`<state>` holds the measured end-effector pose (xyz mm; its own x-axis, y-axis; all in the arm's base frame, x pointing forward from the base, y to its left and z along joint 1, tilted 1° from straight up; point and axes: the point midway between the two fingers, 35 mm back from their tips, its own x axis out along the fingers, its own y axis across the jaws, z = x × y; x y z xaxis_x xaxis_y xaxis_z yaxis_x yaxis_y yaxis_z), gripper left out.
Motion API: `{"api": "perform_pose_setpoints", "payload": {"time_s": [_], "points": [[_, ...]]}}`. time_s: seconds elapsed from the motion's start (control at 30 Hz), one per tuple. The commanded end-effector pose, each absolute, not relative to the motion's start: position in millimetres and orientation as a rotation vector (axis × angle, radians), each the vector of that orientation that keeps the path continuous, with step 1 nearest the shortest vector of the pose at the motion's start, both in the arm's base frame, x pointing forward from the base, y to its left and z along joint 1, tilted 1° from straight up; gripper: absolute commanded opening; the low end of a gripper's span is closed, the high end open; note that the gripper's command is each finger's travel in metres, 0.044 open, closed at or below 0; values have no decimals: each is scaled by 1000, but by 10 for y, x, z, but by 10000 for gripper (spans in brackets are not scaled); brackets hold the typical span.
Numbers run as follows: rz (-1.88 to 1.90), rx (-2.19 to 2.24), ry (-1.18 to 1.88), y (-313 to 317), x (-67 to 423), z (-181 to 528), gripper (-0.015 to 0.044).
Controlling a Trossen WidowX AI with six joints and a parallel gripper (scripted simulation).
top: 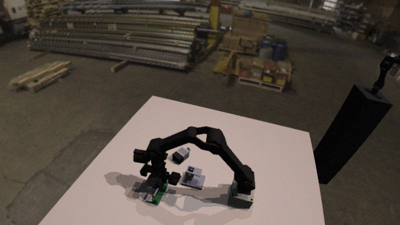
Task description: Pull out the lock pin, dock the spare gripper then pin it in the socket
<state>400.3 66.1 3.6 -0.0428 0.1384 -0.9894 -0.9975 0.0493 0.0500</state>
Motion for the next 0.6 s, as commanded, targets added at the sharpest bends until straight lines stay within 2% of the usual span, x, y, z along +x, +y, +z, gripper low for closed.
{"api": "perform_pose_setpoints", "payload": {"time_s": [0.0,0.57], "points": [[1270,-1050,1164,660,3997,-37,0],[1267,-1052,1160,662,3991,-191,0]]}}
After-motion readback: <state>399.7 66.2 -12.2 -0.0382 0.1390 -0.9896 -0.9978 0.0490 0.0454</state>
